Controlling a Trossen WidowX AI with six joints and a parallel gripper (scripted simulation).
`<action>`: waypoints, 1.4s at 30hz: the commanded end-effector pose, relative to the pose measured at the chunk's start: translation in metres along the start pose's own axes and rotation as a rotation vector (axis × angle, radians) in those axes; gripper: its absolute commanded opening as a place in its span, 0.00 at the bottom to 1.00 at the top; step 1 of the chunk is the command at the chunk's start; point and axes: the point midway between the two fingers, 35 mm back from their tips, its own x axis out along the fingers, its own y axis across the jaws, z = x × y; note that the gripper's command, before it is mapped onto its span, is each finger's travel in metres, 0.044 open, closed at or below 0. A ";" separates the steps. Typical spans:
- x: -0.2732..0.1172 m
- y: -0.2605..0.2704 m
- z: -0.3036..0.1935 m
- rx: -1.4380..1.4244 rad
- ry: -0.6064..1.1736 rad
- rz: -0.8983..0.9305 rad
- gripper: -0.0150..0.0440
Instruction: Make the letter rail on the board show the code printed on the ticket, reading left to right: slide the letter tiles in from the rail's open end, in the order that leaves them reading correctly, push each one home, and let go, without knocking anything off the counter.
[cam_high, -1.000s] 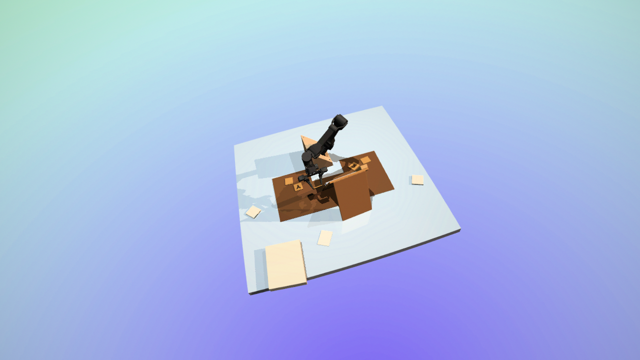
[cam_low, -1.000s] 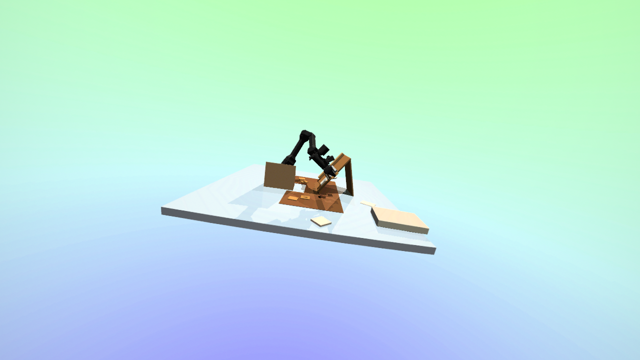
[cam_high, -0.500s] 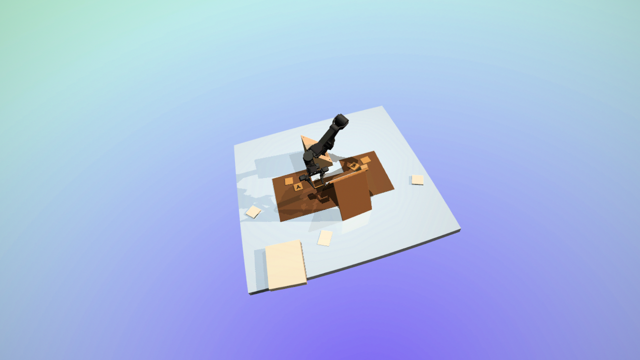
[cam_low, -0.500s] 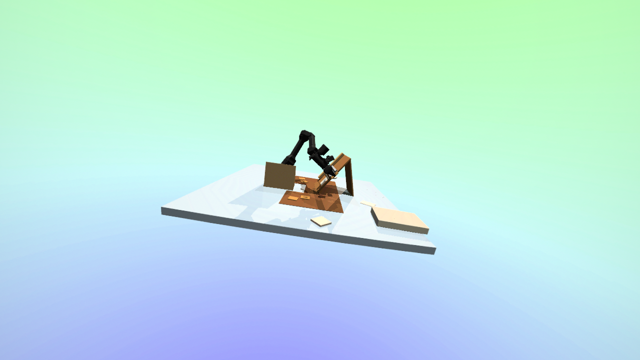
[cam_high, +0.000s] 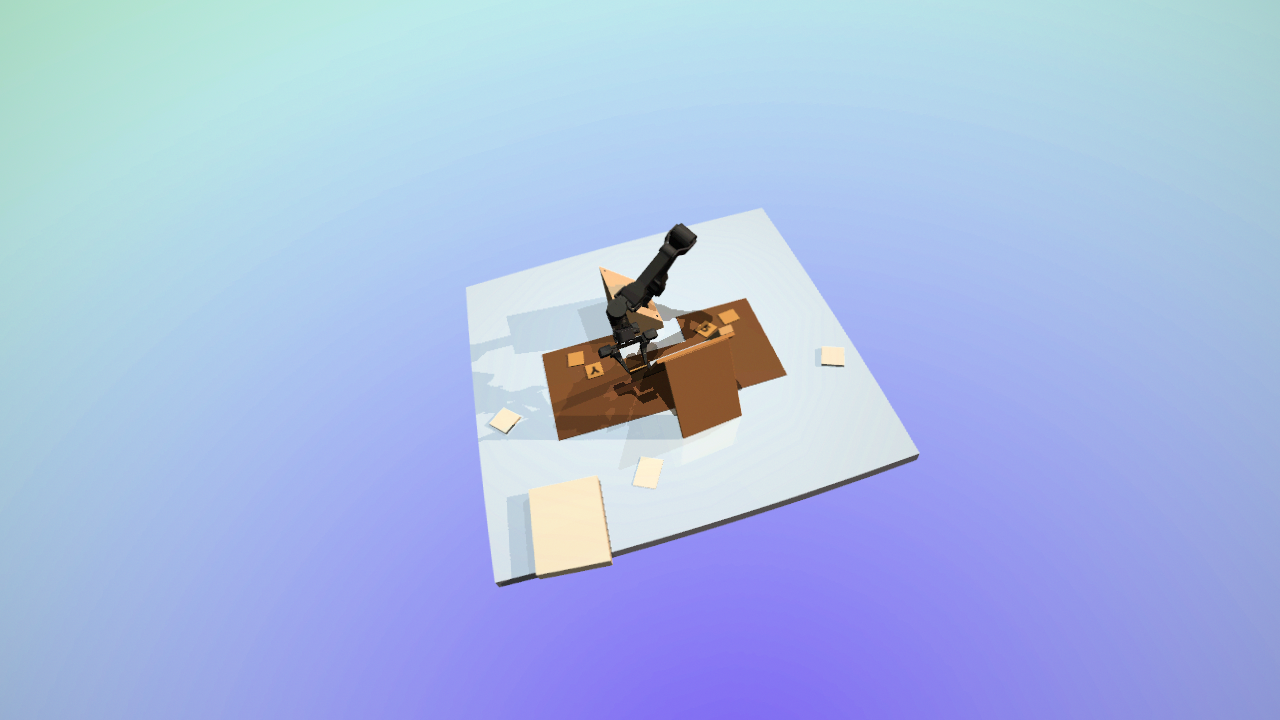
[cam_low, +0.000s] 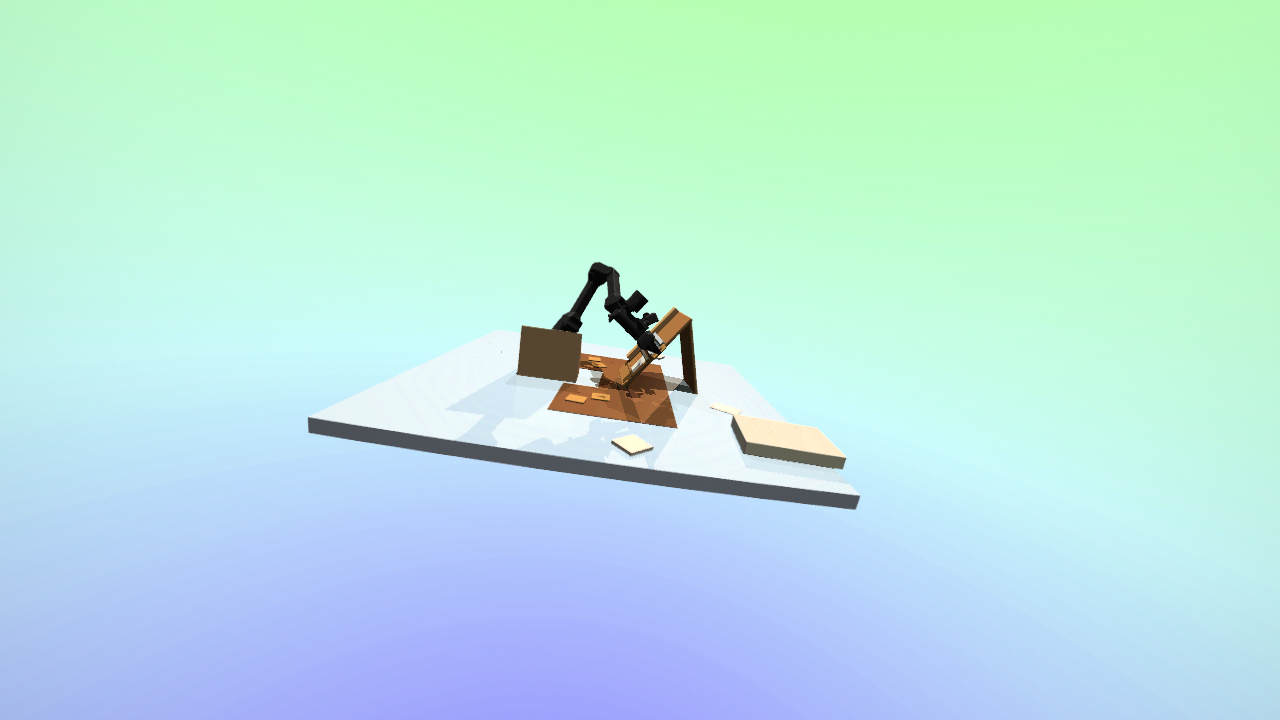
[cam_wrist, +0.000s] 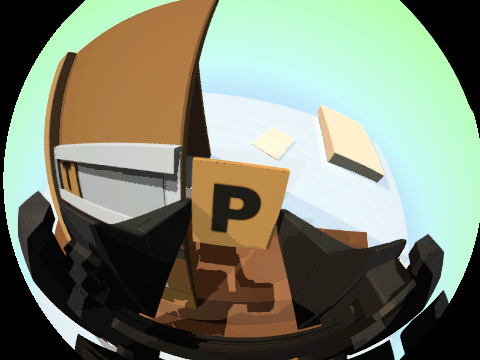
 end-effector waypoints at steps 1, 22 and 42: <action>0.000 0.002 0.002 -0.002 -0.004 -0.005 0.25; 0.000 0.012 0.002 -0.002 -0.004 -0.005 0.25; 0.000 0.022 0.002 -0.001 -0.003 -0.004 0.25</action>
